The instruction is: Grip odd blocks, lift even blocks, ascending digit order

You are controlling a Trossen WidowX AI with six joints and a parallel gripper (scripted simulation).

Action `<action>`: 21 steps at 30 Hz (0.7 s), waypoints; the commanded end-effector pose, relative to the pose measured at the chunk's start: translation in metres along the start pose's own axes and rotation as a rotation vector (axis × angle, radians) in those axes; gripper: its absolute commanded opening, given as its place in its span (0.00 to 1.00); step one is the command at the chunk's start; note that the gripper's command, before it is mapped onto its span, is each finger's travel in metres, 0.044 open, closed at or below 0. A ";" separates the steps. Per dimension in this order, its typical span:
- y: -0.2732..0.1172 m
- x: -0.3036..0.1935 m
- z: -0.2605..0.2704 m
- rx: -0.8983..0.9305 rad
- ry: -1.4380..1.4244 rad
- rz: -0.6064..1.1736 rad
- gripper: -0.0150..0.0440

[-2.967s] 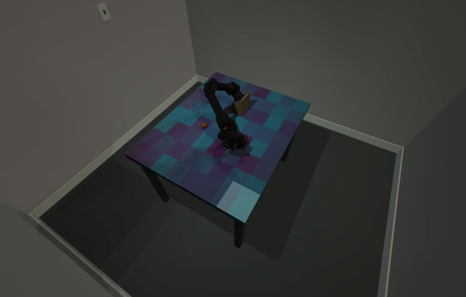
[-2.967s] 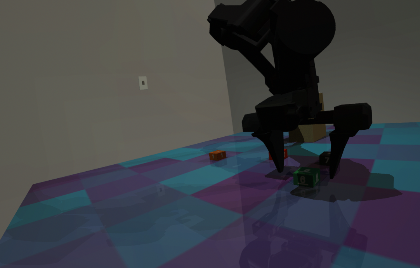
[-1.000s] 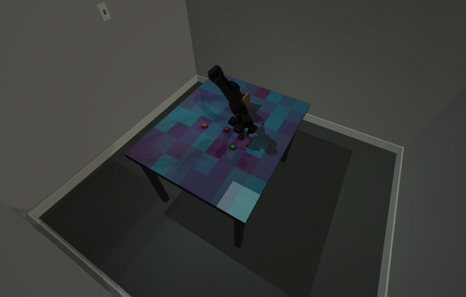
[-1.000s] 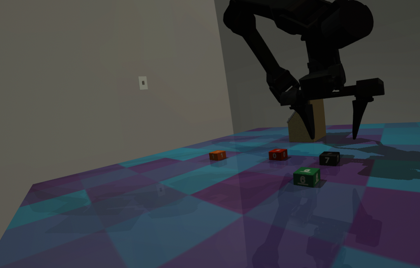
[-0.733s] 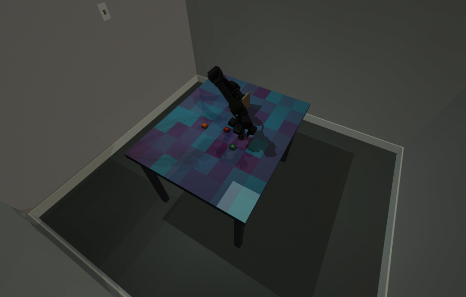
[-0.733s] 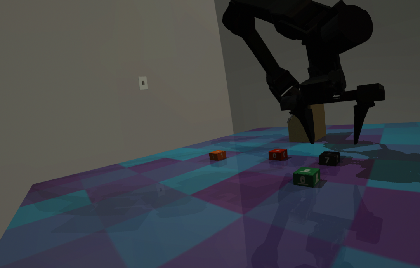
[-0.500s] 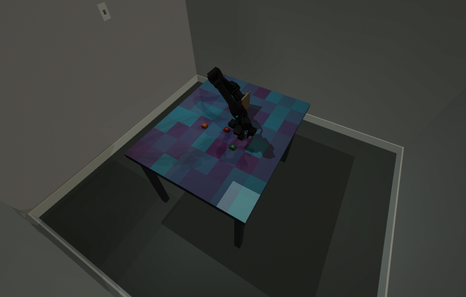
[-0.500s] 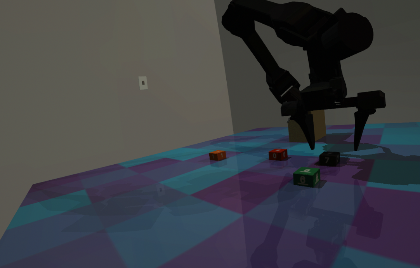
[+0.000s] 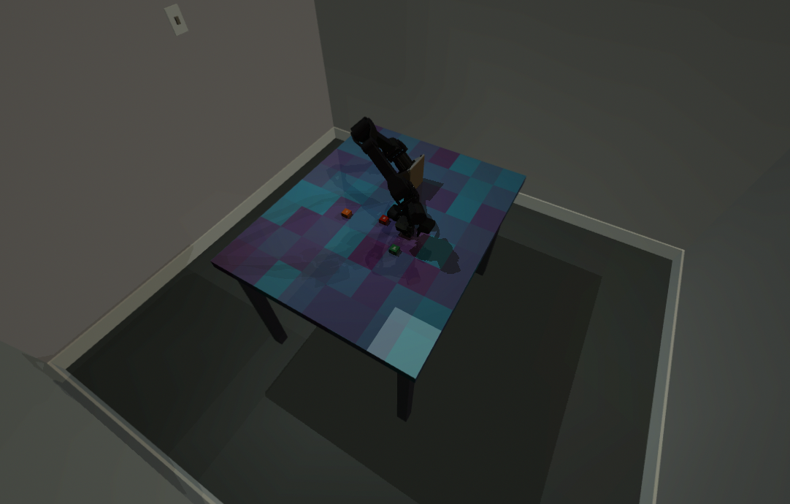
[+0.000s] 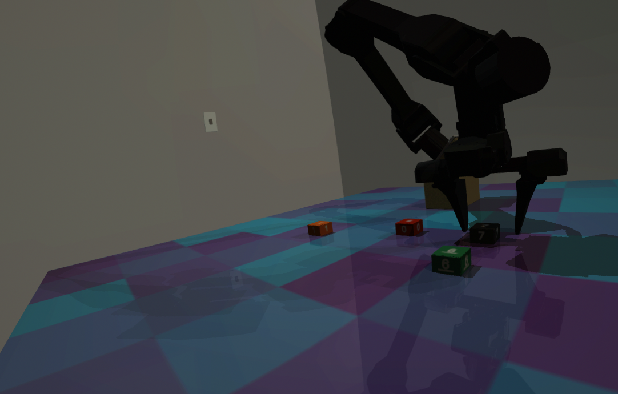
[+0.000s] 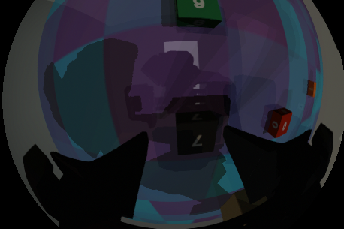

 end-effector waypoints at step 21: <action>0.002 -0.001 0.000 -0.007 -0.006 0.001 0.55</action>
Point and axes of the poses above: the point midway between the two fingers, 35 mm back from their tips, its own y axis out along the fingers, its own z axis across the jaws, x = y × z, the point moved 1 cm from there along -y, back along the fingers, and after that the axes turned 12 degrees about -y, right-handed, at the moved point
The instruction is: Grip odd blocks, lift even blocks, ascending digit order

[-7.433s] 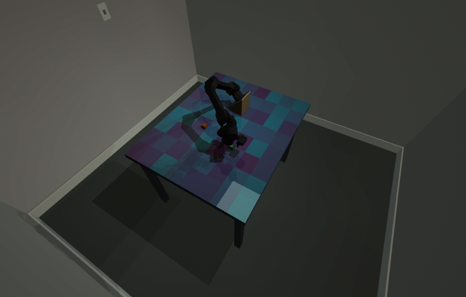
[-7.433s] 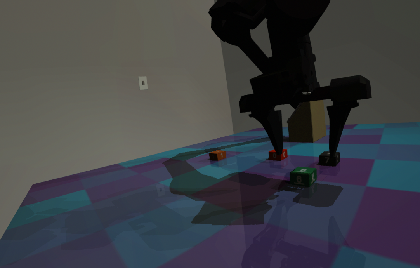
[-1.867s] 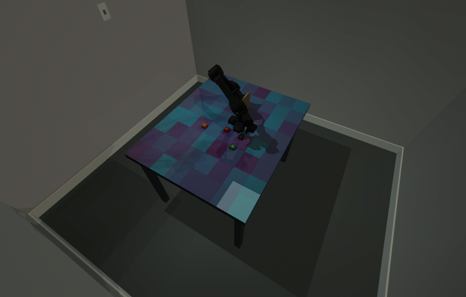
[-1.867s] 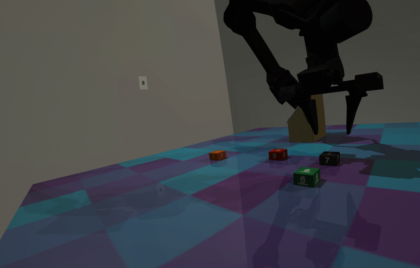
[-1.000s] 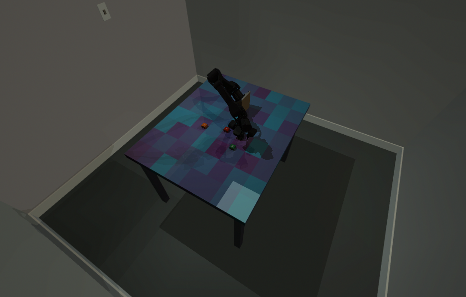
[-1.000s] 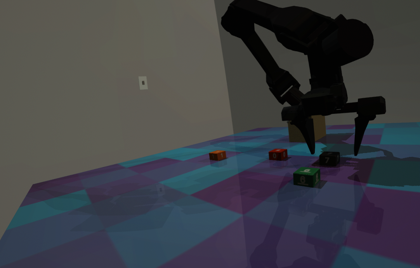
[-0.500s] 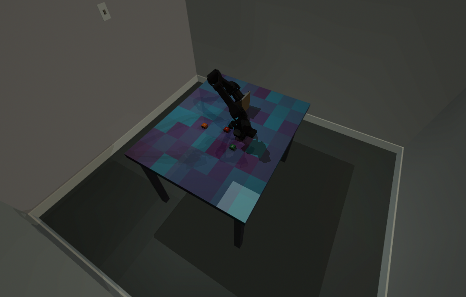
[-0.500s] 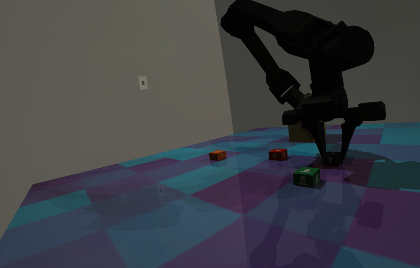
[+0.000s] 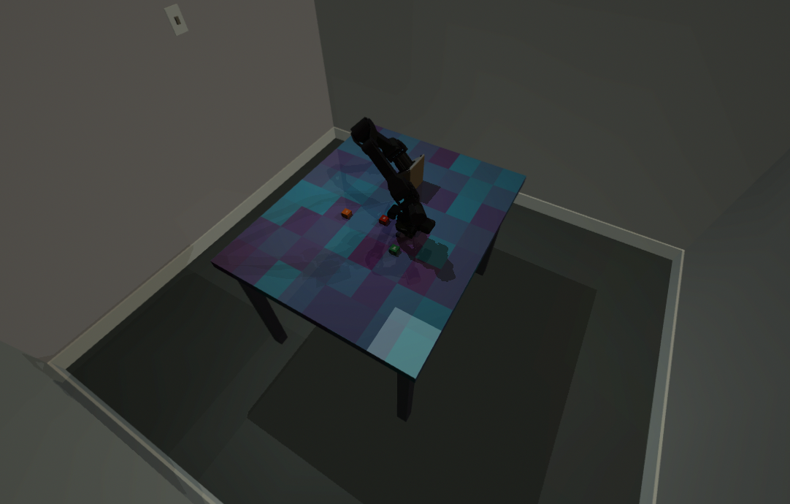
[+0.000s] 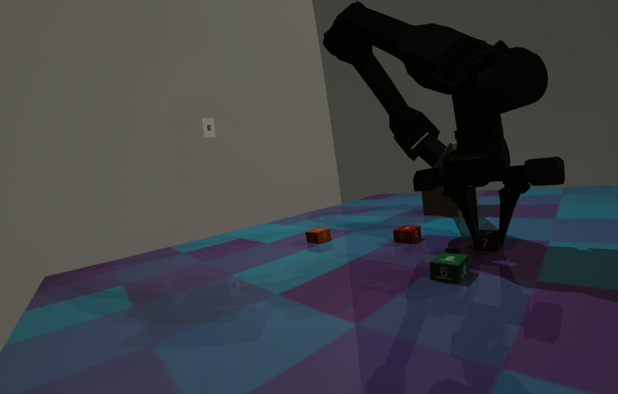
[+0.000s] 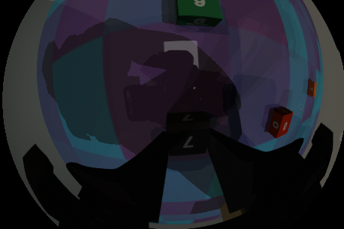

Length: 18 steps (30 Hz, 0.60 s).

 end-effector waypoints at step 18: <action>-0.036 0.000 0.000 -0.003 -0.004 -0.002 0.93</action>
Point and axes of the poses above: the point midway between the two fingers, 35 mm back from their tips, its own y axis out along the fingers, its own z axis across the jaws, x = y × z, the point moved 1 cm from there along -y, back along the fingers, and after that the axes turned 12 degrees about -y, right-handed, at the moved point
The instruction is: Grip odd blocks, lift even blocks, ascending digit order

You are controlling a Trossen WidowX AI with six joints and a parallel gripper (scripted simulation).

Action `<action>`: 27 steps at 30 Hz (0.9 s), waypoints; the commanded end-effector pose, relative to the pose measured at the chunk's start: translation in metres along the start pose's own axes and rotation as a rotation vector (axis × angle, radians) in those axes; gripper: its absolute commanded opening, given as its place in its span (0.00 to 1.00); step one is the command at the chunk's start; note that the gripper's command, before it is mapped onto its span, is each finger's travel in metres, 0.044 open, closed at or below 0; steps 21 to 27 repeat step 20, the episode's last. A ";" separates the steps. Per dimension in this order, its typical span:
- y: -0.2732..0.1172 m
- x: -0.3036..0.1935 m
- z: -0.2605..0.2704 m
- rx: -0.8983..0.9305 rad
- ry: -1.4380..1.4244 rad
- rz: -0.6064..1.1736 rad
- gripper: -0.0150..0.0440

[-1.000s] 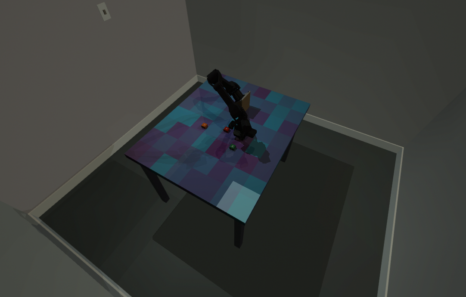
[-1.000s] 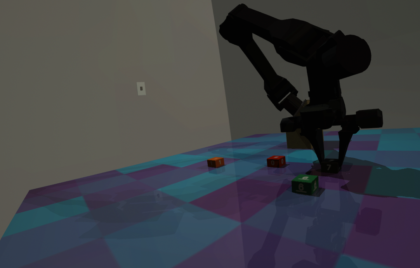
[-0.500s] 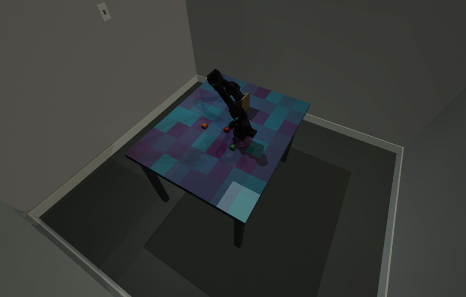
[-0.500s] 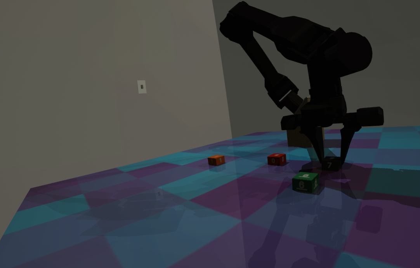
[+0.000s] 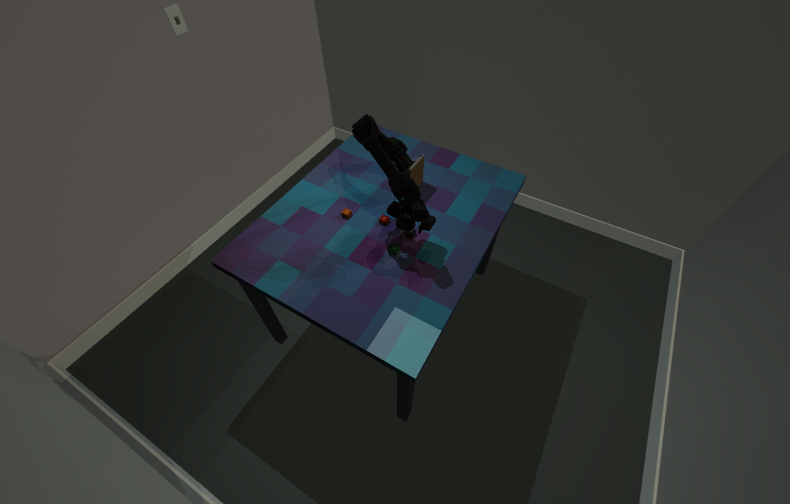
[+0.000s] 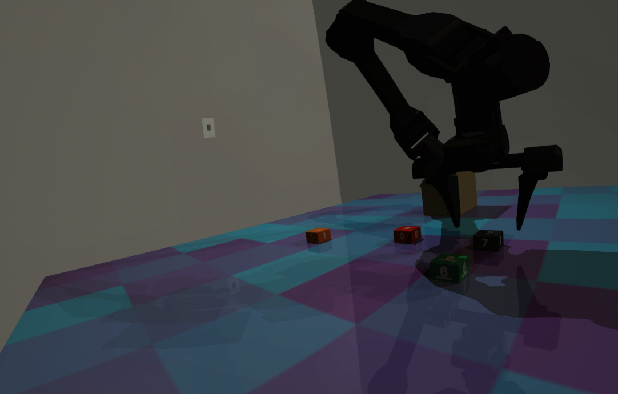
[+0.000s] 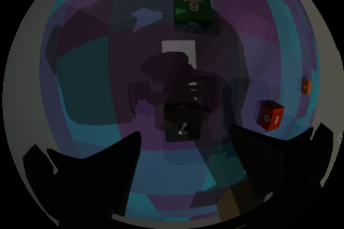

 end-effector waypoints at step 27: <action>-0.103 0.009 0.048 0.020 0.010 -0.013 0.93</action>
Point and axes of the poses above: the point midway between the two fingers, 35 mm back from their tips, its own y axis out along the fingers, its own z axis across the jaws, x = y × z, the point moved 1 cm from there along -y, back along the fingers, and after that the axes turned 12 degrees about -y, right-handed, at the moved point
